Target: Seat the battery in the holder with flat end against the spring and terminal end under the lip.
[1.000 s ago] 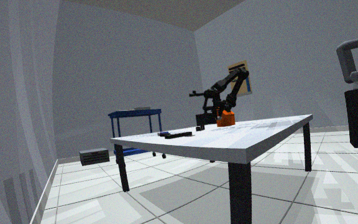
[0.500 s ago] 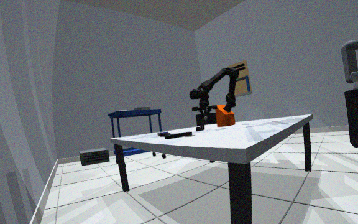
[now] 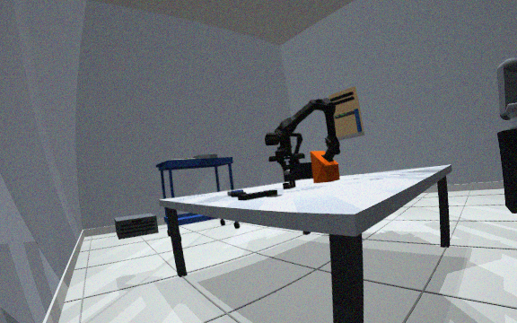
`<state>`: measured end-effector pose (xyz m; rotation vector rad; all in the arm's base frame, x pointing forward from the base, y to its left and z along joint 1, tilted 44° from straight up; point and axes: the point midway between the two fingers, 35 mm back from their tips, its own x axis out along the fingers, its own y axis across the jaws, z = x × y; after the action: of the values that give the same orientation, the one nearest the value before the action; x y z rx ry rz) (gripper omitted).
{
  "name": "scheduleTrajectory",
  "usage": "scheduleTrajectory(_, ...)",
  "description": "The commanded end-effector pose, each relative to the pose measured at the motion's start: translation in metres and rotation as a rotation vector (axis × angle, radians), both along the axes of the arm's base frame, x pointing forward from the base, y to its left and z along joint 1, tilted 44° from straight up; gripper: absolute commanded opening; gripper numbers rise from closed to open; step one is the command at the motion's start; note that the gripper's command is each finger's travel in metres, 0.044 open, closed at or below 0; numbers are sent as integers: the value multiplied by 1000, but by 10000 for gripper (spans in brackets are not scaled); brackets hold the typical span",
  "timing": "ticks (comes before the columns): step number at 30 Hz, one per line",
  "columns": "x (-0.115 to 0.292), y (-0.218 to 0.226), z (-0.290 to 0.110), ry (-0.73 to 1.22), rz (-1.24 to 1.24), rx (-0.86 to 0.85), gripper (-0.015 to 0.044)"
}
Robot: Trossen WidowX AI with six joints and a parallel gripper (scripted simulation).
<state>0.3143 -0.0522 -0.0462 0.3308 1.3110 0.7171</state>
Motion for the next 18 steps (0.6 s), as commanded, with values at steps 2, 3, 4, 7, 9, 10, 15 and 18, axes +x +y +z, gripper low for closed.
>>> scheduleTrajectory(2,0,13,-14,81,70,-28,84)
scheduleTrajectory(3,-1,16,-17,99,87,-36,84)
scheduleTrajectory(4,-1,19,-21,117,105,-45,84)
scheduleTrajectory(7,-2,25,-28,156,143,-62,84)
scheduleTrajectory(9,-3,27,-29,162,150,-65,84)
scheduleTrajectory(10,-3,27,-29,162,150,-65,84)
scheduleTrajectory(15,-1,28,-30,180,165,-70,84)
scheduleTrajectory(18,0,29,-31,196,178,-76,84)
